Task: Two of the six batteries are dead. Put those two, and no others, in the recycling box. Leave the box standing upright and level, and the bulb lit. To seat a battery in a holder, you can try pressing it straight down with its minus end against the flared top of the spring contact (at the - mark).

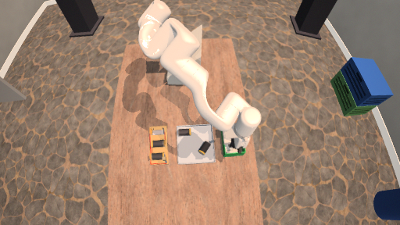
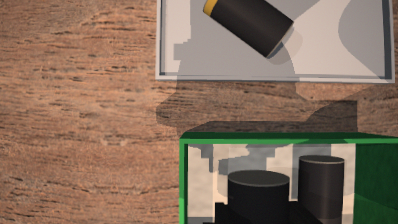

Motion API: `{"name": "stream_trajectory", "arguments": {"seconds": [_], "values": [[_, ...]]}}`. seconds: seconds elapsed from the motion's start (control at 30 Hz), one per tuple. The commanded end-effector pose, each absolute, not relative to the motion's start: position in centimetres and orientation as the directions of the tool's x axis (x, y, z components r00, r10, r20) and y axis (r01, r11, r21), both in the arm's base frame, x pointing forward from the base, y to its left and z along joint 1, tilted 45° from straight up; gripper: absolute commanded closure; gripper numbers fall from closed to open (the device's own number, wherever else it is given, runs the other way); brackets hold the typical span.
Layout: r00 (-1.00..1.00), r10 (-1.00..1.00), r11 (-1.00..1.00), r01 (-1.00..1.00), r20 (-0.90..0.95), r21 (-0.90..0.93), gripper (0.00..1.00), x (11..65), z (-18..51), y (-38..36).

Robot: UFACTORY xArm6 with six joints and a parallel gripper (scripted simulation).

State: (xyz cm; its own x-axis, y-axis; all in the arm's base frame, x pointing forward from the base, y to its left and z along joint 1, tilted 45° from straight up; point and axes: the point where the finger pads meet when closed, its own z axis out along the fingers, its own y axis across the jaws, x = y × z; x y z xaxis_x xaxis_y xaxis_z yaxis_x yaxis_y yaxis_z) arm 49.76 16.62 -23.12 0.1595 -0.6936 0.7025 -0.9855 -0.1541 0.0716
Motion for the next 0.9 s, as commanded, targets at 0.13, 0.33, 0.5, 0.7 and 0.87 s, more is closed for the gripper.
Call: {"name": "stream_trajectory", "arguments": {"seconds": [0.13, 0.33, 0.5, 0.7, 0.87], "values": [[0.159, -0.695, -0.156, -0.985, 0.701, 0.069, 0.72, 50.1, -25.3, 14.5], [0.159, -0.695, -0.156, -0.985, 0.701, 0.069, 0.72, 50.2, -26.6, 13.3], [0.159, -0.695, -0.156, -0.985, 0.701, 0.069, 0.72, 50.2, -27.0, 12.9], [0.159, -0.695, -0.156, -0.985, 0.701, 0.069, 0.72, 50.2, -27.0, 12.9], [0.159, -0.695, -0.156, -0.985, 0.701, 0.069, 0.72, 50.2, -27.0, 12.9]]}}
